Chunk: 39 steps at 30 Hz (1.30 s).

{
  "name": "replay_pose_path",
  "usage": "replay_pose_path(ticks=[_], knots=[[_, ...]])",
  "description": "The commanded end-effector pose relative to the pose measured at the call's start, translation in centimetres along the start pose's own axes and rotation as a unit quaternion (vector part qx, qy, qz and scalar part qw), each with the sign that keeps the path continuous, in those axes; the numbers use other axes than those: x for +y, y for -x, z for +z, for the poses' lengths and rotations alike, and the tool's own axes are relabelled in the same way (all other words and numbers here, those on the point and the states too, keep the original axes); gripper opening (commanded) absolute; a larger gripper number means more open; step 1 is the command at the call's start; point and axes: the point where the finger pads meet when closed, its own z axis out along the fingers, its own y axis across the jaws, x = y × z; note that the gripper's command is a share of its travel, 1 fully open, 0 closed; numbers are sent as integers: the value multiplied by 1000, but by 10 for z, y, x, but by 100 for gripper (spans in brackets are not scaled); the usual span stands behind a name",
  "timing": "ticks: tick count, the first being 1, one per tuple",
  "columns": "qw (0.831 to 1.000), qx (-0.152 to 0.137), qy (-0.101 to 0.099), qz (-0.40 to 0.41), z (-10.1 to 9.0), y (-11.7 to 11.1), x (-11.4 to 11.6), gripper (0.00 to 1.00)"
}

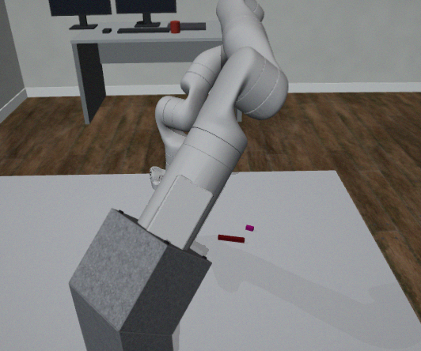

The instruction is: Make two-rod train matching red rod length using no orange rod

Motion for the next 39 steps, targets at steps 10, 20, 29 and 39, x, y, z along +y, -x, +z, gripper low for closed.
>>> replay_pose_path(ticks=[10, 20, 29, 39], knots=[[1000, 3, 8, -2, -64, -2, 6, 5], [1000, 3, 8, -2, -81, -1, 5, 5], [1000, 3, 8, -2, -82, -1, 5, 5], [996, 10, 2, 92, -78, 38, 11, 5]])
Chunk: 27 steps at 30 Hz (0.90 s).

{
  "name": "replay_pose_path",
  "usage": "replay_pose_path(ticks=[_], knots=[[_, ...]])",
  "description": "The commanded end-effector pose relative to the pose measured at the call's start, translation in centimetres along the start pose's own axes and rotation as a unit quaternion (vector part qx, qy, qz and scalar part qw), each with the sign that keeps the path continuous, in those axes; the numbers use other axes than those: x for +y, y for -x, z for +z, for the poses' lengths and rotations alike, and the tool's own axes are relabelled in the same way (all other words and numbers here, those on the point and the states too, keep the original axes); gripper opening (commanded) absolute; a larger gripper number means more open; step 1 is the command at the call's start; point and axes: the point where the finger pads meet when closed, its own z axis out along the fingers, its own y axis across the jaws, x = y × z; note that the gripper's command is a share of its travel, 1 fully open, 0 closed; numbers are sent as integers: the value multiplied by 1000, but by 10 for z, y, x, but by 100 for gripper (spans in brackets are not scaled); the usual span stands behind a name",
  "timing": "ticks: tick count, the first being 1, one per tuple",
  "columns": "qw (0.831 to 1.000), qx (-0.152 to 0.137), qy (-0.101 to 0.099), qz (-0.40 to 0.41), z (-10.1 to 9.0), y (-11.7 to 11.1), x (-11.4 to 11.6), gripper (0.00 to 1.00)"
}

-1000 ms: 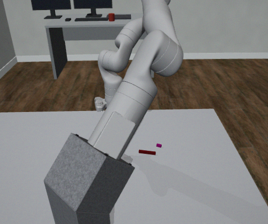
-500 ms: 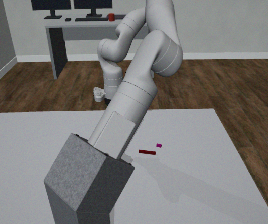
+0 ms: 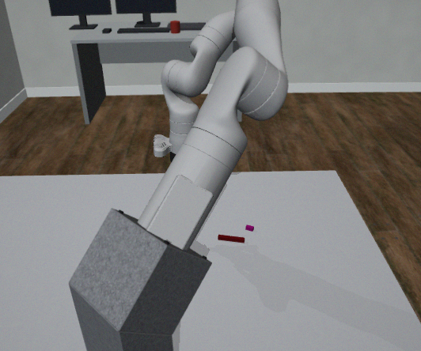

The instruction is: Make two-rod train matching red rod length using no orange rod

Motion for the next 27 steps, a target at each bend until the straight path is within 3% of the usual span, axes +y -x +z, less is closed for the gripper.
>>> replay_pose_path(ticks=[1, 6, 8, 11, 14, 27], knots=[[997, -3, 1, 72, 1, 39, 10, 5], [988, -3, 2, 156, 0, 79, 15, 5], [988, -3, 2, 156, 0, 79, 15, 5], [976, -5, 6, 220, -3, 113, 16, 5], [967, -7, 9, 253, -6, 132, 15, 5], [965, -8, 10, 260, -7, 136, 15, 5]])
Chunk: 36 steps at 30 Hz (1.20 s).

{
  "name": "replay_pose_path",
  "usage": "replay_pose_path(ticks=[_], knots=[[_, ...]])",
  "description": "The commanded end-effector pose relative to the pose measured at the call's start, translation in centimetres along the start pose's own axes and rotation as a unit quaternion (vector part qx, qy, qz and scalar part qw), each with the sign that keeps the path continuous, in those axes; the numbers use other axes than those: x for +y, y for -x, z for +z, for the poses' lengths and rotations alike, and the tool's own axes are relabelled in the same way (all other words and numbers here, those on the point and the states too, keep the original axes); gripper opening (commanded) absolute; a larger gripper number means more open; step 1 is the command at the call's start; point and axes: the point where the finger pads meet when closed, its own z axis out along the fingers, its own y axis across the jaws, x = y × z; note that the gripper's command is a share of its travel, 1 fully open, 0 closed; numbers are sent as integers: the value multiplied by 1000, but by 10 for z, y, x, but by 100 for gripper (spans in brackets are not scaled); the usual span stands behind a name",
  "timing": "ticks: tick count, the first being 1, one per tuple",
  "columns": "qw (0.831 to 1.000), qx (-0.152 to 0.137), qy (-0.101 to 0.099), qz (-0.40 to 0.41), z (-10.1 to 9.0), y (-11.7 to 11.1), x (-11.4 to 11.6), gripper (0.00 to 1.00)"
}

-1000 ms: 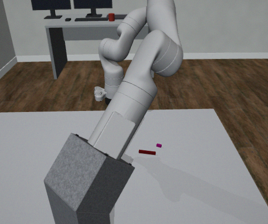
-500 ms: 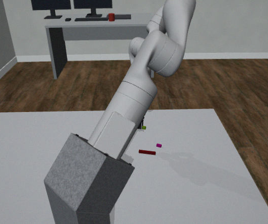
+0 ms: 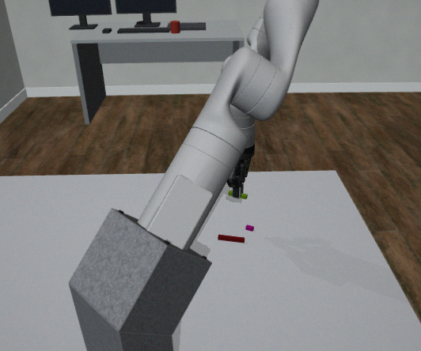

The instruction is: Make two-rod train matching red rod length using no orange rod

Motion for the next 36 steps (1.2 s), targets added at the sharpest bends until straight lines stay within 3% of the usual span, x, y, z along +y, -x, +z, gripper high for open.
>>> replay_pose_path(ticks=[1, 15, 30, 36], knots=[[1000, 0, 1, 1, -1, 0, 1, 5], [1000, 0, 0, 1, 12, 0, 1, 5], [1000, 0, 0, 1, 72, 0, 1, 5], [1000, 0, 0, 1, 83, 0, 1, 5]])
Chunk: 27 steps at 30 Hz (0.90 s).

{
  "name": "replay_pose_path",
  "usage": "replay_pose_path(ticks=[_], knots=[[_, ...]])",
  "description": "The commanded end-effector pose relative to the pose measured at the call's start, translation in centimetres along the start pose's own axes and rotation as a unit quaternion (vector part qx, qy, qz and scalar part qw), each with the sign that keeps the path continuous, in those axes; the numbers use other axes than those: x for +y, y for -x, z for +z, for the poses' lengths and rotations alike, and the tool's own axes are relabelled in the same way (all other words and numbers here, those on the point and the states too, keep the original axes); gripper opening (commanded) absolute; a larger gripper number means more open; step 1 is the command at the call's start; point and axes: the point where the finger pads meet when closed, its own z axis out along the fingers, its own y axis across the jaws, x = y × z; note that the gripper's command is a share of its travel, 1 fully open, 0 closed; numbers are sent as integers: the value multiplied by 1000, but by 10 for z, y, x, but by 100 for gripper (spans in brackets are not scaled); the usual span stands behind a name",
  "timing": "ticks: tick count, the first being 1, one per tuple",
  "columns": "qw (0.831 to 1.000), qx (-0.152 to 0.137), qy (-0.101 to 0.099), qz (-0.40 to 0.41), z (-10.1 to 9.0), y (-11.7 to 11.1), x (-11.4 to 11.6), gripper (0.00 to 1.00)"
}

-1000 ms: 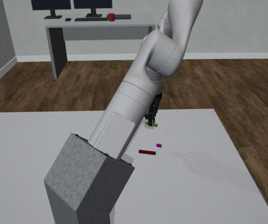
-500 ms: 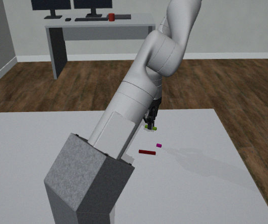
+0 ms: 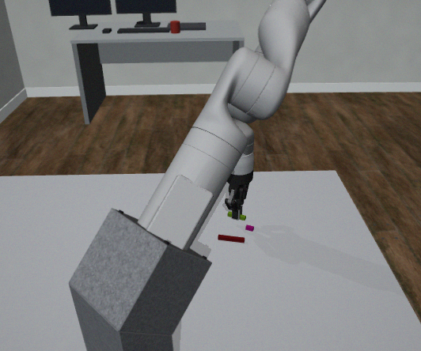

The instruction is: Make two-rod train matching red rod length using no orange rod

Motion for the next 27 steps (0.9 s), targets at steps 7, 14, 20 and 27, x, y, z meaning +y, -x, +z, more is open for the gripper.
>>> replay_pose_path(ticks=[7, 14, 20, 27], knots=[[1000, -5, -7, 0, 12, 3, -6, 5], [1000, -5, -7, 0, 12, 3, -6, 5], [1000, -5, -7, 0, 12, 3, -6, 5], [1000, -5, -7, 0, 12, 3, -6, 5]])
